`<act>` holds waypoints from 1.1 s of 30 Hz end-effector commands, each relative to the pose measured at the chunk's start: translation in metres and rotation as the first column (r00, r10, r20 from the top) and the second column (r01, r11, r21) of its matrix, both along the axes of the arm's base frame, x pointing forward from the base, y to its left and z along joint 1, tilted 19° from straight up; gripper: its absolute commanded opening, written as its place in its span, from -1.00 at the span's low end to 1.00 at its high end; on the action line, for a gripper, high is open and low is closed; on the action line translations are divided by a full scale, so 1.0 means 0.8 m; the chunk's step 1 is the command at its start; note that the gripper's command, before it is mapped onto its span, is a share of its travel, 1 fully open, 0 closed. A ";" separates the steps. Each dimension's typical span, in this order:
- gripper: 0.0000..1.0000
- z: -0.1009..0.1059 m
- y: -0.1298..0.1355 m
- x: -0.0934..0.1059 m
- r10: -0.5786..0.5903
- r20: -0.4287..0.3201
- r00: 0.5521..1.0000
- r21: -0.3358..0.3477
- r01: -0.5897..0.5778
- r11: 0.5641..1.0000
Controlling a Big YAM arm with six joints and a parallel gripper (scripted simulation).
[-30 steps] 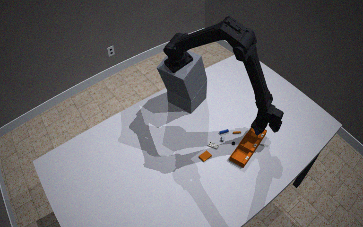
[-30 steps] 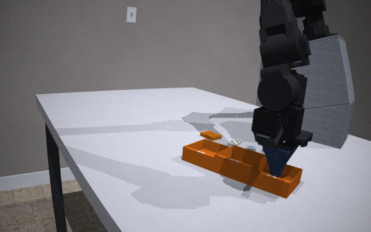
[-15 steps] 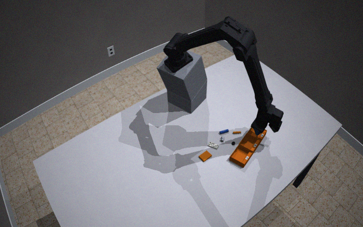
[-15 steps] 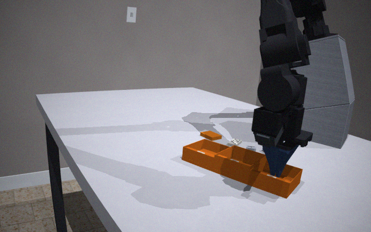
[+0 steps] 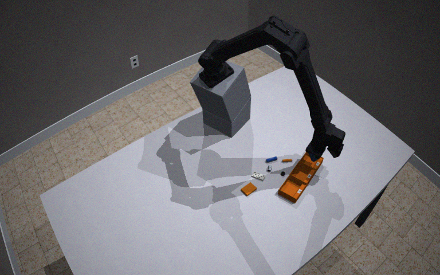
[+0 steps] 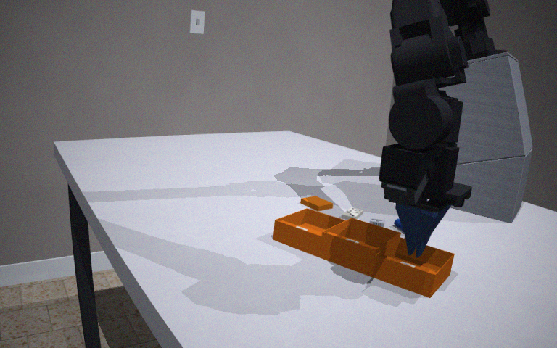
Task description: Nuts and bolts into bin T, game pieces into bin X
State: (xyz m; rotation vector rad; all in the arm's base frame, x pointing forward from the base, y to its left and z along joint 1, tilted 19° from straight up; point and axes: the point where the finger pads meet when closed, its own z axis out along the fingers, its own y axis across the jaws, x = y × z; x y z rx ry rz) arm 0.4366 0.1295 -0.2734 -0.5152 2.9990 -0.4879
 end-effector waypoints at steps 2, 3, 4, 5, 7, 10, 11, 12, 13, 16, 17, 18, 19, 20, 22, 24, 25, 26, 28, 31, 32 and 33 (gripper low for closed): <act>-0.84 0.026 0.018 0.007 0.010 0.023 1.000 0.010 -0.010 1.000; -0.84 0.027 0.019 0.007 0.010 0.023 1.000 0.010 -0.010 1.000; -0.84 0.029 0.019 0.006 0.010 0.023 1.000 0.010 -0.010 1.000; -0.84 0.031 0.020 0.006 0.010 0.023 1.000 0.010 -0.010 1.000; -0.84 0.034 0.021 0.006 0.010 0.023 1.000 0.010 -0.010 1.000; -0.84 0.048 0.025 0.003 0.010 0.023 1.000 0.010 -0.010 1.000; -0.84 0.053 0.027 0.003 0.010 0.023 1.000 0.010 -0.010 1.000; -0.84 0.057 0.028 0.002 0.010 0.023 1.000 0.011 -0.010 1.000; -0.84 0.062 0.030 0.001 0.010 0.023 1.000 0.011 -0.010 1.000; -0.84 0.067 0.036 0.015 0.010 0.041 0.999 0.020 -0.010 1.000; -0.84 0.067 0.032 0.017 0.002 0.042 0.999 0.020 -0.003 1.000; -0.84 0.073 0.033 0.000 0.010 0.023 1.000 0.011 -0.010 1.000; -0.84 0.083 0.036 -0.002 0.010 0.023 1.000 0.011 -0.010 1.000; -0.84 0.093 0.039 -0.003 0.010 0.023 1.000 0.012 -0.010 1.000; -0.84 0.112 0.045 -0.006 0.010 0.023 1.000 0.012 -0.010 1.000; -0.84 0.132 0.051 -0.009 0.010 0.023 1.000 0.012 -0.010 1.000; -0.84 0.142 0.054 -0.010 0.010 0.023 1.000 0.012 -0.010 1.000; -0.84 0.152 0.058 -0.011 0.010 0.025 1.000 0.013 -0.010 1.000; -0.84 0.175 0.068 -0.006 0.009 0.035 0.999 0.019 -0.010 1.000; -0.84 0.194 0.073 -0.011 0.009 0.033 0.999 0.019 -0.010 1.000; -0.84 0.194 0.073 -0.011 0.009 0.033 0.999 0.019 -0.010 1.000; -0.84 0.206 0.078 -0.009 0.009 0.038 0.999 0.022 -0.010 1.000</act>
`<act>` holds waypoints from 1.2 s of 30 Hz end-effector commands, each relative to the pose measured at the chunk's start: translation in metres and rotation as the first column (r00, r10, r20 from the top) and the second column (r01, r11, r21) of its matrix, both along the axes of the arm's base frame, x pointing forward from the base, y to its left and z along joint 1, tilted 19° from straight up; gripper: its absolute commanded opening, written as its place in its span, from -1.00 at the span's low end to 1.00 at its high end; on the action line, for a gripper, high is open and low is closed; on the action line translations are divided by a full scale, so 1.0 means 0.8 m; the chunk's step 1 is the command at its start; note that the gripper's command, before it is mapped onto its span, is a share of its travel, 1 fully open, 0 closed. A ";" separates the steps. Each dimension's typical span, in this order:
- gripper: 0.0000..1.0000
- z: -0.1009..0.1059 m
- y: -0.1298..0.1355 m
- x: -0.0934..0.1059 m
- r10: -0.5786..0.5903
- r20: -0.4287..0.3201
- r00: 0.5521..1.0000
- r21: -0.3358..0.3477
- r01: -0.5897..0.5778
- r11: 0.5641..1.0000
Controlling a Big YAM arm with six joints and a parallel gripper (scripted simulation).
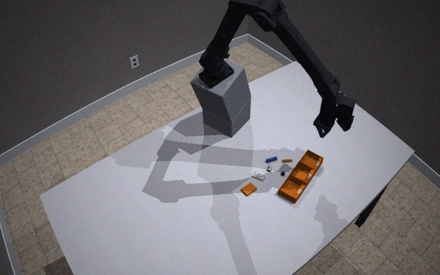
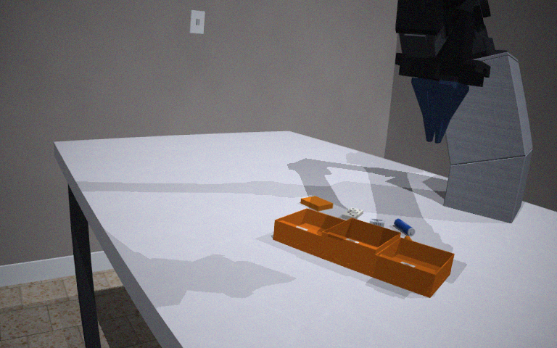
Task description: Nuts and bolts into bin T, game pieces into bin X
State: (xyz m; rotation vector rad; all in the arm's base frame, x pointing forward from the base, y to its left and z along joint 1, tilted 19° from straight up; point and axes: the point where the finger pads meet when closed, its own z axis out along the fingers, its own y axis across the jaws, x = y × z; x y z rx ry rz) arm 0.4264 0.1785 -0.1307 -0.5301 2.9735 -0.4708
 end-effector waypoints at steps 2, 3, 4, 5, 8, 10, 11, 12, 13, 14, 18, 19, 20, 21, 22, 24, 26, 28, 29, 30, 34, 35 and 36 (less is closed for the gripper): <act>-0.84 0.052 0.029 0.011 -0.007 0.031 0.999 0.020 0.007 1.000; -0.84 0.065 0.035 0.014 -0.007 0.038 0.999 0.025 0.006 1.000; -0.84 0.066 0.035 0.013 -0.007 0.038 0.999 0.024 0.006 1.000; -0.84 0.066 0.034 0.012 -0.007 0.037 0.999 0.023 0.006 1.000; -0.84 0.039 0.013 -0.001 -0.026 -0.009 1.000 -0.005 0.026 1.000; -0.84 0.034 0.006 -0.012 -0.026 -0.024 0.999 -0.015 0.026 1.000; -0.84 0.040 0.007 -0.010 -0.026 -0.016 1.000 -0.010 0.026 1.000; -0.84 0.047 0.017 0.002 -0.011 0.010 1.000 0.007 0.011 1.000; -0.84 0.054 0.010 -0.005 -0.022 0.006 1.000 0.004 0.022 1.000; -0.84 0.055 0.011 -0.003 -0.022 0.008 1.000 0.006 0.022 1.000; -0.42 0.044 -0.004 -0.002 -0.085 0.032 0.996 0.018 0.084 0.996; -0.42 0.031 -0.015 -0.006 -0.132 0.034 0.991 0.017 0.131 0.991; -0.42 0.017 -0.027 -0.012 -0.178 0.035 0.983 0.014 0.178 0.984; -0.42 0.010 -0.036 -0.015 -0.205 0.041 0.978 0.017 0.204 0.979; -0.42 0.005 -0.045 -0.016 -0.229 0.049 0.972 0.023 0.228 0.973; -0.42 -0.005 -0.064 -0.020 -0.283 0.064 0.957 0.034 0.282 0.959; -0.42 -0.016 -0.082 -0.023 -0.342 0.076 0.937 0.044 0.339 0.940; -0.42 -0.026 -0.100 -0.026 -0.402 0.087 0.911 0.054 0.399 0.915; -0.42 -0.031 -0.109 -0.027 -0.431 0.095 0.897 0.061 0.427 0.902; -0.42 -0.036 -0.118 -0.029 -0.459 0.103 0.882 0.069 0.454 0.888; -0.42 -0.028 -0.131 -0.019 -0.484 0.138 0.864 0.107 0.473 0.875; -0.42 -0.038 -0.142 -0.023 -0.474 0.129 0.871 0.097 0.464 0.880; -0.42 -0.057 -0.154 -0.036 -0.464 0.106 0.880 0.074 0.458 0.886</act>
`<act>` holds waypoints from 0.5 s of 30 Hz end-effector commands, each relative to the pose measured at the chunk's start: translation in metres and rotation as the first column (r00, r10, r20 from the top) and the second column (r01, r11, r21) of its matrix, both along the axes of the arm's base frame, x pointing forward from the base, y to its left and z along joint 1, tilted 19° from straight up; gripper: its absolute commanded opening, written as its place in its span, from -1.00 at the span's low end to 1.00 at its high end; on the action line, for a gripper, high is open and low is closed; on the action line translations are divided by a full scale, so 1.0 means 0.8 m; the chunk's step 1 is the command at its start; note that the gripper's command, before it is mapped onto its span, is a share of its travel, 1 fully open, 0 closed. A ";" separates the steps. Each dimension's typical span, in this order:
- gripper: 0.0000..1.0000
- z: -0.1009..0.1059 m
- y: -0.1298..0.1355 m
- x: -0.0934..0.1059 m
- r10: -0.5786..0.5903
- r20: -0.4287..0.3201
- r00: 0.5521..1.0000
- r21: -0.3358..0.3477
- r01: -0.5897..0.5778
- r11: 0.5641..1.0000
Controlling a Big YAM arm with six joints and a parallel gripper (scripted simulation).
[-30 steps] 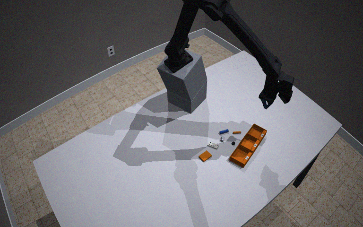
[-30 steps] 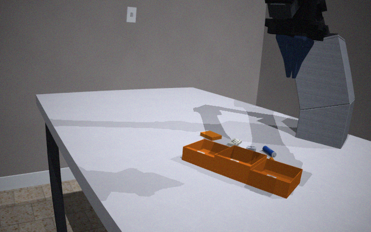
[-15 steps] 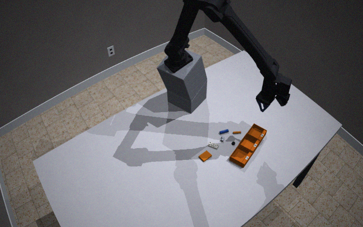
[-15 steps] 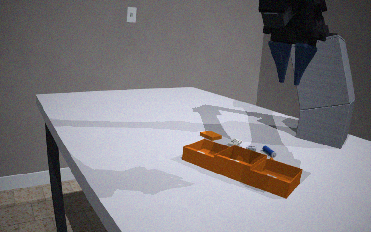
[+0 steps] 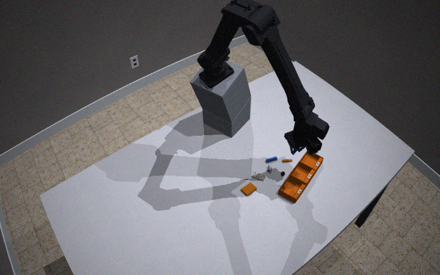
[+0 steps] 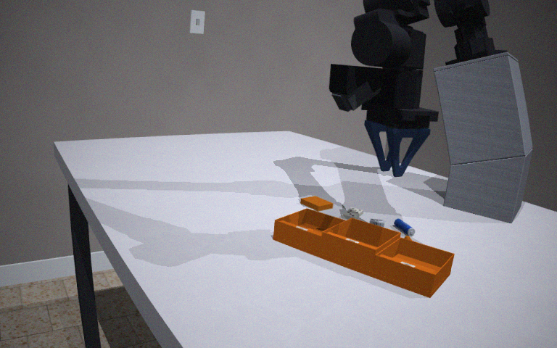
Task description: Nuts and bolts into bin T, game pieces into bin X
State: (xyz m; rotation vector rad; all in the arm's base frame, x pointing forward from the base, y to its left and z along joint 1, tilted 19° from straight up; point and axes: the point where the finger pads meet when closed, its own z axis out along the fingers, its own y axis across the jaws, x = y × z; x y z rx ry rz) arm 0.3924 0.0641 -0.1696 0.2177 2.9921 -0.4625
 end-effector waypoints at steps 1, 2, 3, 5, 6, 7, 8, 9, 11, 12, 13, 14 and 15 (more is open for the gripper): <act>-0.42 -0.013 -0.020 0.005 0.001 0.029 1.000 0.009 -0.001 1.000; -0.42 -0.019 -0.028 0.004 0.001 0.029 1.000 0.009 -0.001 1.000; -0.42 -0.024 -0.037 0.002 0.001 0.028 1.000 0.010 -0.001 1.000; -0.42 -0.034 -0.055 -0.001 0.001 0.028 1.000 0.010 -0.001 1.000; -0.42 -0.039 -0.064 -0.003 0.001 0.027 1.000 0.010 -0.001 1.000; -0.42 -0.043 -0.075 -0.005 0.001 0.027 1.000 0.011 -0.001 1.000; -0.42 -0.043 -0.077 -0.005 0.001 0.027 1.000 0.010 -0.001 1.000; -0.42 -0.043 -0.078 -0.005 0.001 0.027 1.000 0.010 -0.001 1.000; -0.42 -0.022 -0.056 0.030 0.030 0.086 0.996 0.019 -0.031 0.999; -0.42 -0.022 -0.054 0.032 0.030 0.087 0.996 0.019 -0.031 0.999; -0.42 -0.022 -0.054 0.032 0.030 0.087 0.996 0.019 -0.031 0.999; -0.42 -0.022 -0.054 0.032 0.030 0.087 0.996 0.019 -0.031 0.999; -0.42 -0.022 -0.053 0.032 0.030 0.085 0.996 0.017 -0.031 0.999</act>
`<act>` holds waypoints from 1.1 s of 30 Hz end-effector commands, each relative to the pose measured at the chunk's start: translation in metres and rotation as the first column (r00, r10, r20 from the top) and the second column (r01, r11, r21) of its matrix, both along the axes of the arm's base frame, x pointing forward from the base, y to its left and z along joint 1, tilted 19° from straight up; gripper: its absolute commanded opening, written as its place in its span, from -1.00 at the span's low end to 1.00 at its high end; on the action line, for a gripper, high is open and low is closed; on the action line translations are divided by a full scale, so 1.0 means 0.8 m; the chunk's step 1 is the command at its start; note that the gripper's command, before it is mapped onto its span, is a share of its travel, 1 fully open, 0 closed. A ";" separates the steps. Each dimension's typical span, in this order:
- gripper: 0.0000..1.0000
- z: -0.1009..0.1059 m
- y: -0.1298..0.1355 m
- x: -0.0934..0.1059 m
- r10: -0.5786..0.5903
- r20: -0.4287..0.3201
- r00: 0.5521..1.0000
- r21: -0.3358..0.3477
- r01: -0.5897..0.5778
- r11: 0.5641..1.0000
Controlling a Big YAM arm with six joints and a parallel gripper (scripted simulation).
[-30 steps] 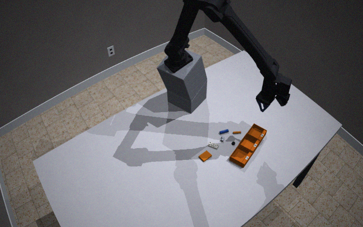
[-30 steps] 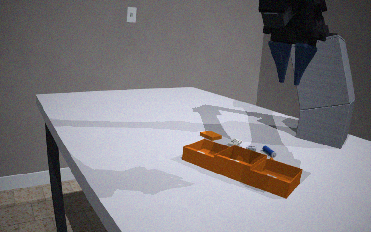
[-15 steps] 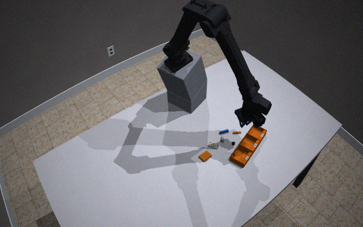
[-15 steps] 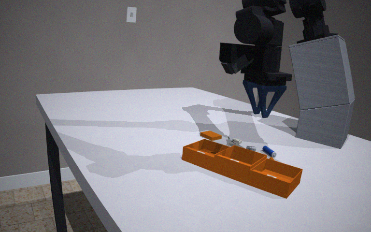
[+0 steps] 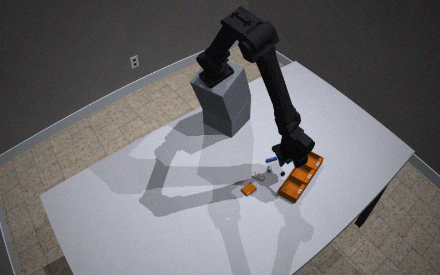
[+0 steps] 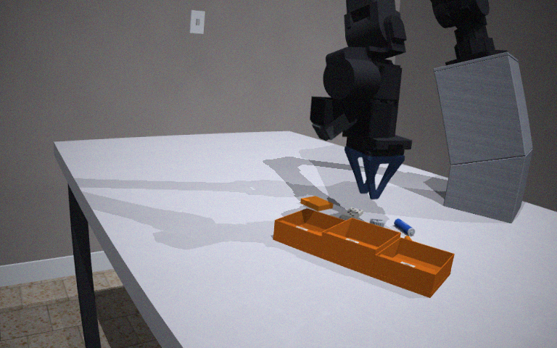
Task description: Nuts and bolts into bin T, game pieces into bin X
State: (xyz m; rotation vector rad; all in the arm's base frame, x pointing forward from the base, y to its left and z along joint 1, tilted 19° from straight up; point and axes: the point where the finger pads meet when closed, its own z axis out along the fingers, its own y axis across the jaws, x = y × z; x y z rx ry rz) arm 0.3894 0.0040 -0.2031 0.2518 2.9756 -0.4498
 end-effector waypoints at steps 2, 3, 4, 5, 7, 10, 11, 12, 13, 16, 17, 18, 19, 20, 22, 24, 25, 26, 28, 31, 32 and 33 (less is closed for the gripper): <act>-0.42 0.010 0.022 0.026 0.050 0.040 0.998 0.005 -0.051 0.999; -0.42 0.007 0.021 0.021 0.048 0.034 0.998 0.005 -0.048 0.999; -0.42 0.006 0.012 0.011 0.032 0.027 0.999 0.004 -0.032 0.999; -0.42 0.007 0.005 0.011 0.018 0.029 0.999 0.004 -0.019 1.000; -0.42 0.008 0.005 0.011 0.021 0.032 0.999 0.004 -0.021 1.000; -0.42 0.008 0.013 0.009 0.034 0.033 0.999 0.004 -0.034 0.999; -0.42 0.008 0.013 0.009 0.034 0.033 0.999 0.005 -0.034 0.999; -0.42 0.007 0.012 0.012 0.025 0.029 0.999 0.004 -0.025 1.000; -0.42 0.007 0.012 0.012 0.025 0.029 0.999 0.004 -0.025 1.000; -0.42 0.007 0.012 0.012 0.025 0.029 0.999 0.004 -0.025 1.000; -0.42 0.007 0.012 0.012 0.025 0.029 0.999 0.004 -0.025 1.000; -0.42 0.007 0.012 0.012 0.025 0.029 0.999 0.004 -0.025 1.000; -0.42 0.007 0.012 0.012 0.025 0.029 0.999 0.004 -0.025 1.000; -0.42 0.007 0.012 0.012 0.025 0.029 0.999 0.004 -0.025 1.000; -0.42 0.007 0.012 0.012 0.025 0.029 0.999 0.004 -0.025 1.000; -0.42 0.007 0.013 0.012 0.025 0.029 0.999 0.004 -0.025 1.000; -0.42 0.007 0.013 0.012 0.025 0.029 0.999 0.004 -0.025 1.000; -0.42 0.007 0.013 0.012 0.025 0.029 0.999 0.004 -0.025 1.000; -0.42 0.007 0.013 0.012 0.025 0.029 0.999 0.004 -0.025 1.000; -0.42 0.006 0.013 0.012 0.025 0.029 0.999 0.004 -0.025 1.000; -0.42 0.006 0.013 0.012 0.025 0.029 0.999 0.004 -0.025 1.000; -0.42 0.006 0.013 0.012 0.025 0.029 0.999 0.004 -0.025 1.000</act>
